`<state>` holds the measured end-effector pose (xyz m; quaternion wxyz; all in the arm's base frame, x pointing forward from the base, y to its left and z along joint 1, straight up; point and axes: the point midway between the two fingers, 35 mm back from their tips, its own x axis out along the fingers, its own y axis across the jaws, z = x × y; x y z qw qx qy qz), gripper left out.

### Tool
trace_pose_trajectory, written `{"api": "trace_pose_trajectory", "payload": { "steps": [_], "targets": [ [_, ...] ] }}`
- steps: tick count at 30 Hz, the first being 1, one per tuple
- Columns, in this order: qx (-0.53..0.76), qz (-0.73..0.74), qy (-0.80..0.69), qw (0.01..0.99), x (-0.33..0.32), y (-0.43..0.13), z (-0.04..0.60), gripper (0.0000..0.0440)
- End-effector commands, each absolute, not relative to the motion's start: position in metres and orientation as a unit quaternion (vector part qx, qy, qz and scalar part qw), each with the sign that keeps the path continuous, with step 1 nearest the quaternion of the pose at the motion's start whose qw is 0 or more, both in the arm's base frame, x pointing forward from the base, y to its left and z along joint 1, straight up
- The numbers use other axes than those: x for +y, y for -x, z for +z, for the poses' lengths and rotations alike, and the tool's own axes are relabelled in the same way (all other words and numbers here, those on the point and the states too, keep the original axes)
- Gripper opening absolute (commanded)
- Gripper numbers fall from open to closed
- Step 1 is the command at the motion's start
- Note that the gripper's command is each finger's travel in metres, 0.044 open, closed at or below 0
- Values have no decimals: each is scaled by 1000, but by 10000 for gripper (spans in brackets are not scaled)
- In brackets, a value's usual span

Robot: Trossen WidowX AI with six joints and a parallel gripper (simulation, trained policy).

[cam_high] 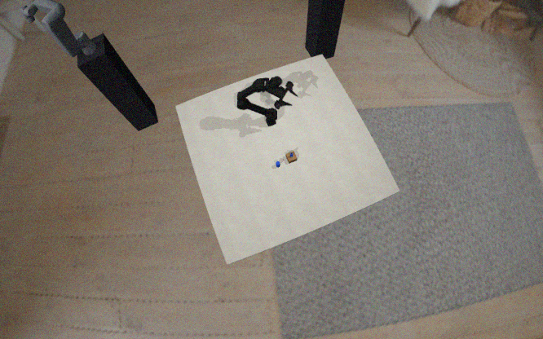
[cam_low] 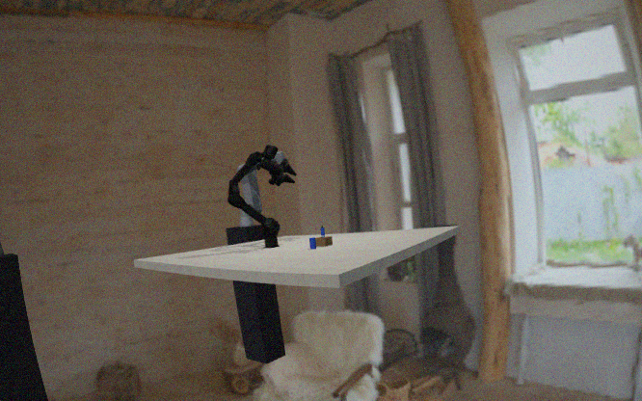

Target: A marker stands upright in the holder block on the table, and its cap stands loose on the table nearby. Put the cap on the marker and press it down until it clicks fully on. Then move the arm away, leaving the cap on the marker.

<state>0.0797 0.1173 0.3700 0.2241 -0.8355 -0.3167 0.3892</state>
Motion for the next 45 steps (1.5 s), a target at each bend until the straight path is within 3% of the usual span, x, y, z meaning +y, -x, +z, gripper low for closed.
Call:
{"api": "trace_pose_trajectory", "payload": {
  "steps": [1, 45],
  "targets": [
    [-303, 399, 837, 221, 121, -83, 366, 322],
    [-107, 505, 826, 224, 138, -151, 320, 326]
  ]
}}
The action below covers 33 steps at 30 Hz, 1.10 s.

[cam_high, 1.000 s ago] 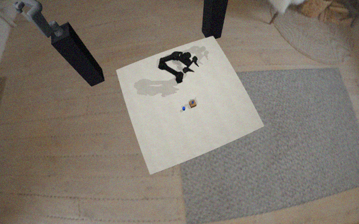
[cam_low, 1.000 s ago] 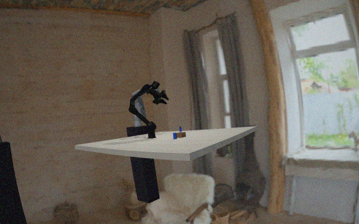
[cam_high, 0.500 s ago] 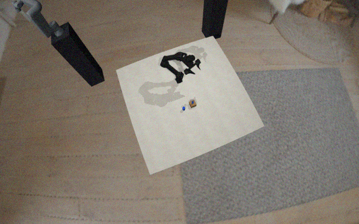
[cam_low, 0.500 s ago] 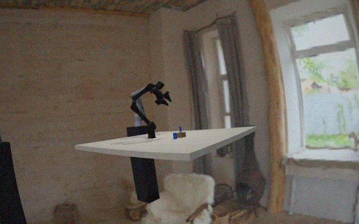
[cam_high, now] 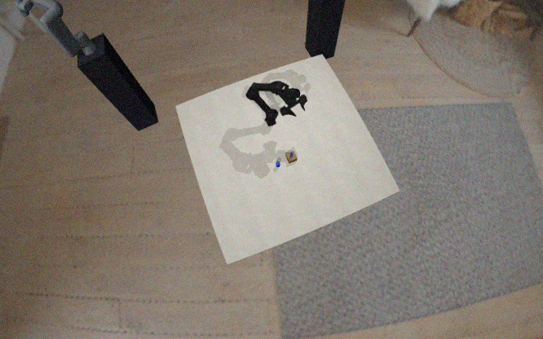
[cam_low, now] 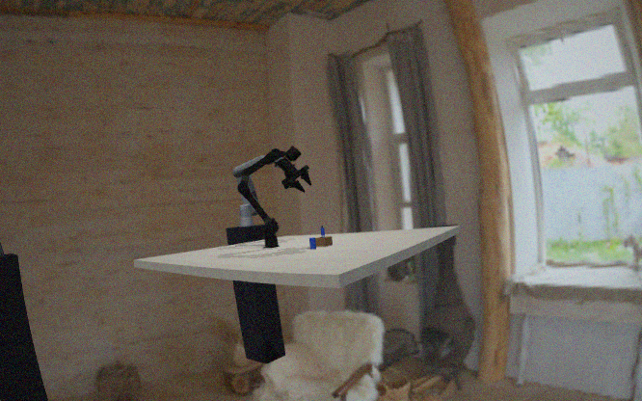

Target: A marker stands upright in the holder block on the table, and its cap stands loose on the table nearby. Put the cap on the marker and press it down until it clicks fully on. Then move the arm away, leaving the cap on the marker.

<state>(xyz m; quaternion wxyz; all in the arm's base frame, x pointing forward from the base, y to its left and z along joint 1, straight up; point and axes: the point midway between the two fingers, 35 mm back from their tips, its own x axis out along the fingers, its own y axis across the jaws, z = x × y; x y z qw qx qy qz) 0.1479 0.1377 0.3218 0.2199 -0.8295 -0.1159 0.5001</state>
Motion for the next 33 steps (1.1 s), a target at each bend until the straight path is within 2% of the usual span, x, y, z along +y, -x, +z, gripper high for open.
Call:
{"api": "trace_pose_trajectory", "payload": {
  "steps": [1, 33],
  "targets": [
    [-103, 507, 826, 224, 138, -153, 319, 327],
    [19, 563, 786, 255, 124, -213, 289, 329]
  ]
}}
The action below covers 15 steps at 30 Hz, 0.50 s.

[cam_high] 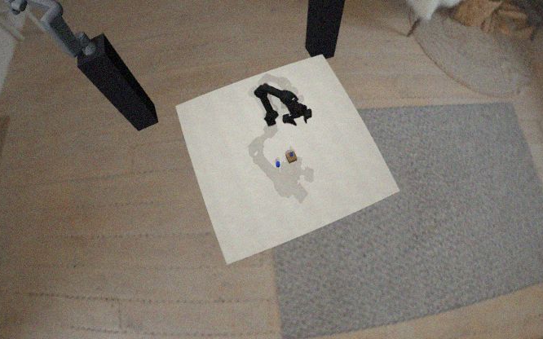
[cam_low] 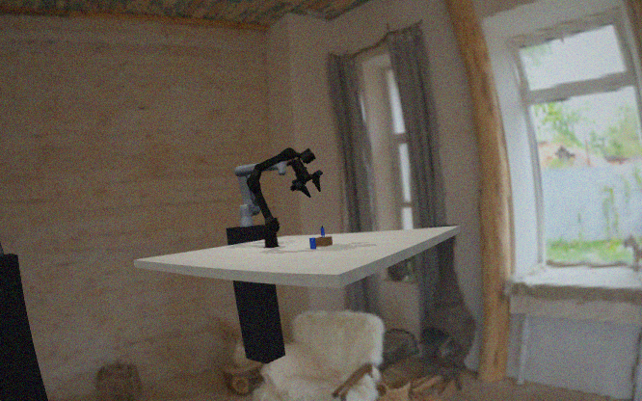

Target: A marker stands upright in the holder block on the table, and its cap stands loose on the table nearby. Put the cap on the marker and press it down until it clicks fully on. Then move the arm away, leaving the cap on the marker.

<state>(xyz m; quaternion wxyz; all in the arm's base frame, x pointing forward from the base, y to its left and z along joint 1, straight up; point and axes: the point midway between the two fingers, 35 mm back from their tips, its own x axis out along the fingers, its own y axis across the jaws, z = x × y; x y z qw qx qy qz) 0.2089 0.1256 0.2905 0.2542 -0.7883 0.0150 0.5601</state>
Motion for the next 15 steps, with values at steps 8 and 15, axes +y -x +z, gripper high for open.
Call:
{"api": "trace_pose_trajectory", "payload": {
  "steps": [8, 15],
  "targets": [
    [49, 575, 774, 263, 115, -228, 281, 329],
    [75, 584, 763, 268, 104, -242, 274, 329]
  ]
}}
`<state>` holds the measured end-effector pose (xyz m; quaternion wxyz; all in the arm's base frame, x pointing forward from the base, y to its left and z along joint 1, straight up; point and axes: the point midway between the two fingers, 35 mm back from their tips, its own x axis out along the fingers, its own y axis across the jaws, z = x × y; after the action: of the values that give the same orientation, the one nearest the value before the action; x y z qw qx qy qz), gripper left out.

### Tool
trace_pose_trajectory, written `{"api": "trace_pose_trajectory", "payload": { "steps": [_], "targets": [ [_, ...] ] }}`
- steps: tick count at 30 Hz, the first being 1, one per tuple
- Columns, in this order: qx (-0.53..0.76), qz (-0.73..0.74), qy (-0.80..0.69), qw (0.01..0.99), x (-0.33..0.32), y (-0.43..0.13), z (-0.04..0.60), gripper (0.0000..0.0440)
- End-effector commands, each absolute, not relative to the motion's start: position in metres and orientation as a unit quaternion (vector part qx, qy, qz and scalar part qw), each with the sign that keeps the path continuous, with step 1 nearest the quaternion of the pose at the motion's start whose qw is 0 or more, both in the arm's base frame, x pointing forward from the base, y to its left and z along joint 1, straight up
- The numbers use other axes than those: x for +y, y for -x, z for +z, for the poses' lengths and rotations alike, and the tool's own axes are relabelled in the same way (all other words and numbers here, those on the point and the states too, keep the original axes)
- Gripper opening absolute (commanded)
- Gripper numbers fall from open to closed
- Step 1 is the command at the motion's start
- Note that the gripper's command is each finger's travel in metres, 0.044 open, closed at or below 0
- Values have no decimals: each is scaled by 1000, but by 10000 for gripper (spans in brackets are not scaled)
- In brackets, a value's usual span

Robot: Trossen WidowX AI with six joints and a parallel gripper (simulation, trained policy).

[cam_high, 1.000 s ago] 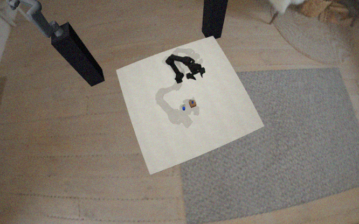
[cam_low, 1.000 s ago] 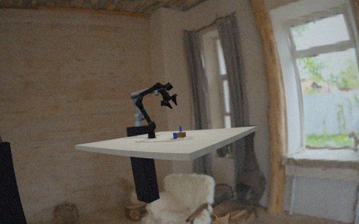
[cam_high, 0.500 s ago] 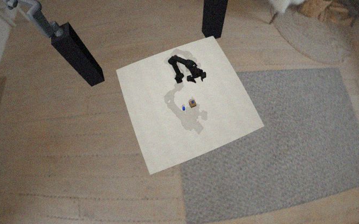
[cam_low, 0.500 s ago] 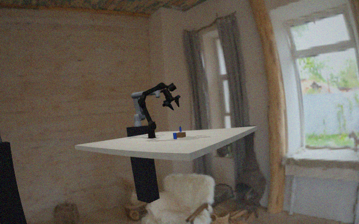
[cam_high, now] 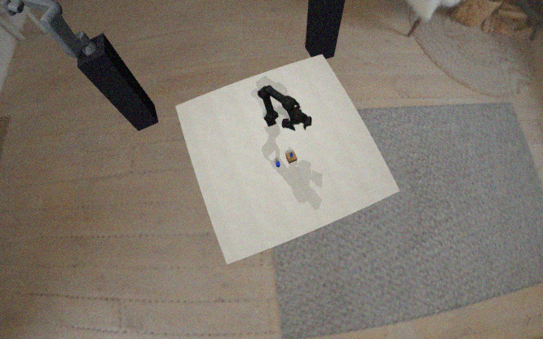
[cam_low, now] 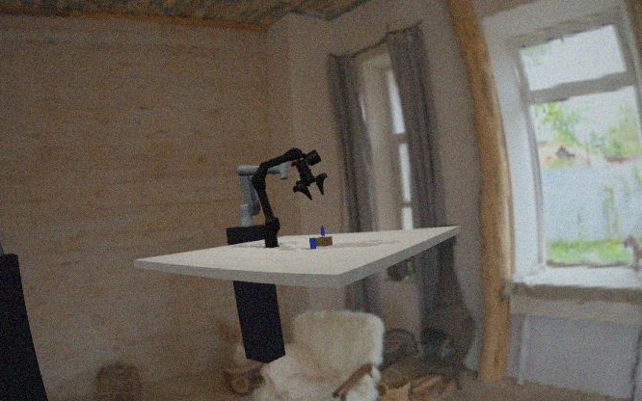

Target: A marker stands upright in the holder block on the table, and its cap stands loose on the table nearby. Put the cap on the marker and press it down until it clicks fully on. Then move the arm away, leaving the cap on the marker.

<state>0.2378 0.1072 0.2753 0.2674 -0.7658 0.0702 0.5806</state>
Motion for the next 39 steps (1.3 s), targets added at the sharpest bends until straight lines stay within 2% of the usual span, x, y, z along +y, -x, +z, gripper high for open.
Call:
{"api": "trace_pose_trajectory", "payload": {
  "steps": [1, 39],
  "targets": [
    [78, 585, 761, 268, 103, -244, 273, 329],
    [198, 628, 697, 285, 16, -307, 224, 326]
  ]
}}
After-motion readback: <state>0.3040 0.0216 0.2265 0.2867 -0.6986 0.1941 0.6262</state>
